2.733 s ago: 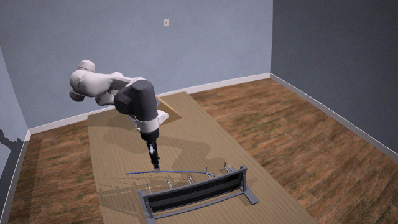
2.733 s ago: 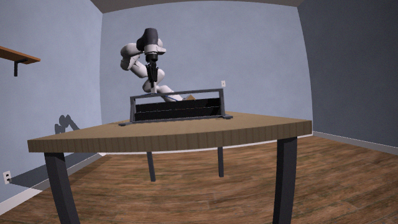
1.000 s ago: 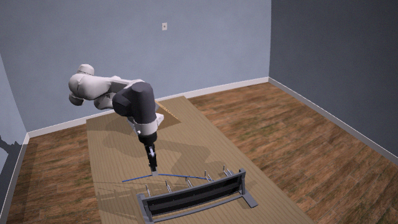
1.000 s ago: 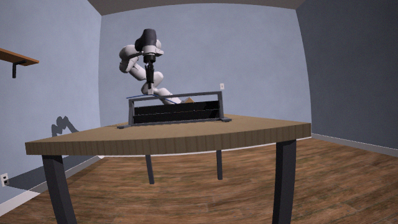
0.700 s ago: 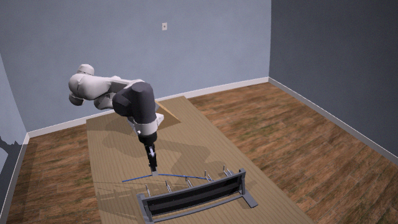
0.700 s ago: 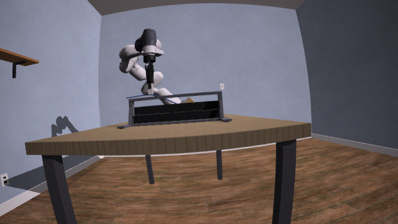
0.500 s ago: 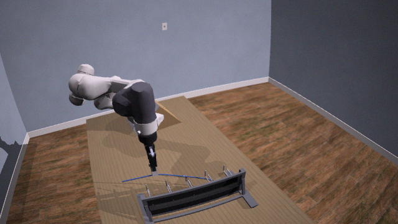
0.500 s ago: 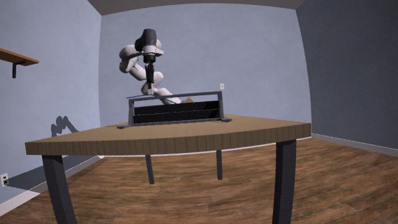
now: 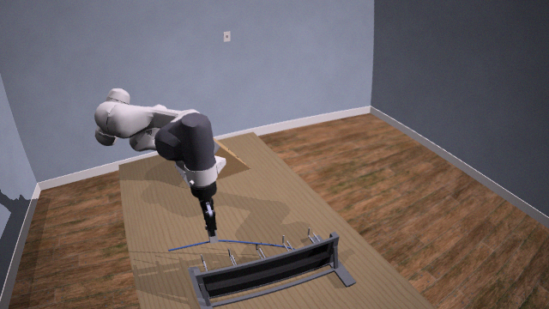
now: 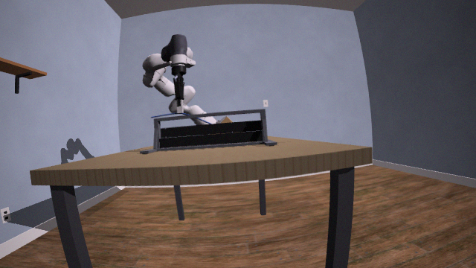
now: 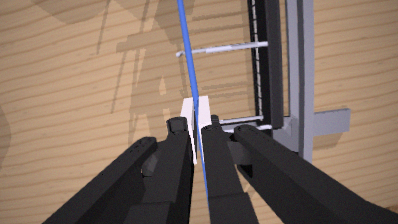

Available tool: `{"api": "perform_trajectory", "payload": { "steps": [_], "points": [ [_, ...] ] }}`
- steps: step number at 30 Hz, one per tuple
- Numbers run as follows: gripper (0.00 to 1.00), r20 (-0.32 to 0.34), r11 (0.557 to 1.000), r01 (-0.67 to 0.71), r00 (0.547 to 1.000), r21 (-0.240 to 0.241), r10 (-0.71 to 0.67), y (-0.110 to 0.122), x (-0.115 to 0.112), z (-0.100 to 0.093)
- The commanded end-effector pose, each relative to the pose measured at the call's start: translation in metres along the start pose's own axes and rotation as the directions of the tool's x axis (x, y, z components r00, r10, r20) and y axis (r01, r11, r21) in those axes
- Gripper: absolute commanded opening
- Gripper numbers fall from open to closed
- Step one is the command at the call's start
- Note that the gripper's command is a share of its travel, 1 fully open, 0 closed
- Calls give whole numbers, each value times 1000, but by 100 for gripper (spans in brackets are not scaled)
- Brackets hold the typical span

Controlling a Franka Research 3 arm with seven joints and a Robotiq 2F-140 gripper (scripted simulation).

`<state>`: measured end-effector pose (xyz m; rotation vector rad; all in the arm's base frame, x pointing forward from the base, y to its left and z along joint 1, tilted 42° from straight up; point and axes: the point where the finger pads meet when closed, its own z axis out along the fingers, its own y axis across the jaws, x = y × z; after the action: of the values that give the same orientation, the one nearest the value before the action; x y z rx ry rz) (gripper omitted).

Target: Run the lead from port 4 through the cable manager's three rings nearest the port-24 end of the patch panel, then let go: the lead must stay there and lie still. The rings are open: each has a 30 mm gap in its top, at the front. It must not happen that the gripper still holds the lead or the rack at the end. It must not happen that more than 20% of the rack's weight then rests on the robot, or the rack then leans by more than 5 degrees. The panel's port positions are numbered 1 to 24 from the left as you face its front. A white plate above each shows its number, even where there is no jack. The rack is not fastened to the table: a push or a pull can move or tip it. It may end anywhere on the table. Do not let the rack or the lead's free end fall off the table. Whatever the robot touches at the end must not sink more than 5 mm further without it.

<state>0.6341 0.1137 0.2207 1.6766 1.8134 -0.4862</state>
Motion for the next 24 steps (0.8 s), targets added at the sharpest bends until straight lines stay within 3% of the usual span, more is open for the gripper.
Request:
{"api": "perform_trajectory", "payload": {
  "steps": [1, 24],
  "points": [
    [0, 5, 1000, 3, 1000, -1, -3, 1, -2, 1],
    [0, 5, 1000, 3, 1000, -1, -3, 1, -2, 19]
  ]
}}
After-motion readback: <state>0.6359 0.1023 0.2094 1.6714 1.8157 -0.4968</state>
